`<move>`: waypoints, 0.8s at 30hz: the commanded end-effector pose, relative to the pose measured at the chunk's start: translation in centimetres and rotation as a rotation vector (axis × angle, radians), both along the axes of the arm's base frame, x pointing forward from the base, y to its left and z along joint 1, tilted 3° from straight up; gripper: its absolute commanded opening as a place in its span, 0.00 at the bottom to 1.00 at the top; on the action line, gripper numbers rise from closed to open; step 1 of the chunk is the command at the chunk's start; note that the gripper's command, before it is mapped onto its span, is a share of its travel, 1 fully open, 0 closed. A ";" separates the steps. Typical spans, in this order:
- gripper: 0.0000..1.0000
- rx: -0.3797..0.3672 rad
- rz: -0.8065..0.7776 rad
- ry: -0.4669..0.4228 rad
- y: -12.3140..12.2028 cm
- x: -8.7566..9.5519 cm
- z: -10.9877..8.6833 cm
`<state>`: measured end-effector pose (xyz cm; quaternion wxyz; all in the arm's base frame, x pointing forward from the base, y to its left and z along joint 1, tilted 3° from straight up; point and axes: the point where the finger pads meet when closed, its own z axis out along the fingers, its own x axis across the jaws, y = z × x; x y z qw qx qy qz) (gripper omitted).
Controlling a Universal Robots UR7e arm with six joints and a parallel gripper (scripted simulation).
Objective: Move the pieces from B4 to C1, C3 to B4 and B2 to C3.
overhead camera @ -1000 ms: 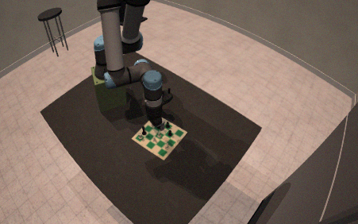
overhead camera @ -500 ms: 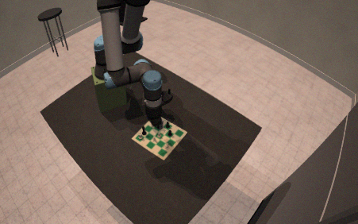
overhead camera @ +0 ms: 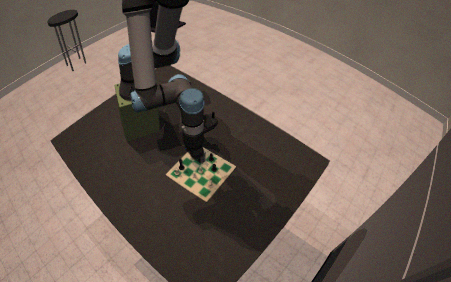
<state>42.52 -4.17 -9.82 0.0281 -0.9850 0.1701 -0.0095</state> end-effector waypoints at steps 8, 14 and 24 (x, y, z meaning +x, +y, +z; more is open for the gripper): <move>0.68 -0.001 0.000 -0.001 0.0 0.0 0.0; 0.68 -0.001 0.000 -0.001 0.0 0.0 0.0; 0.68 -0.001 0.000 -0.001 0.0 0.1 -0.3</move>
